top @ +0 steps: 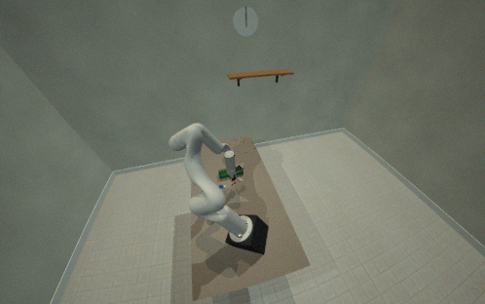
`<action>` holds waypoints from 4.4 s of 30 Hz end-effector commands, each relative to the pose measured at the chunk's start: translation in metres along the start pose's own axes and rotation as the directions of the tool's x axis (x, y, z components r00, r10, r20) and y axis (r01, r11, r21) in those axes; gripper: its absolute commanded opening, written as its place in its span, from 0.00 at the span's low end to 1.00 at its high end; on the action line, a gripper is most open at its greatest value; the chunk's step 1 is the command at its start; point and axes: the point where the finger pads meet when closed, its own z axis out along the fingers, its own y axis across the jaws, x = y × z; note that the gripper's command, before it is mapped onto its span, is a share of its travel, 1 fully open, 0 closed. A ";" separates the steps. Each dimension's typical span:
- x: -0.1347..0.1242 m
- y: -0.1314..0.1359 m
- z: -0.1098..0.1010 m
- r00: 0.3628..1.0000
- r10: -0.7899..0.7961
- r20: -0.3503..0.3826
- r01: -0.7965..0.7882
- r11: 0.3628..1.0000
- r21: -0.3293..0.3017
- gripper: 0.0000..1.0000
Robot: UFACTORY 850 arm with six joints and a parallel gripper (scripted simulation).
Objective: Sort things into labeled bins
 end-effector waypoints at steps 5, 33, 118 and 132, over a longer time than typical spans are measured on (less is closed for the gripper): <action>0.000 -0.001 0.012 1.000 0.000 -0.001 0.000 1.000 0.001 0.28; 0.000 -0.001 0.074 1.000 0.000 -0.001 0.000 1.000 0.001 0.28; 0.003 -0.006 0.007 1.000 0.000 -0.001 0.000 1.000 0.001 0.00; 0.029 -0.071 0.007 0.980 0.197 -0.002 -0.197 0.980 0.004 0.00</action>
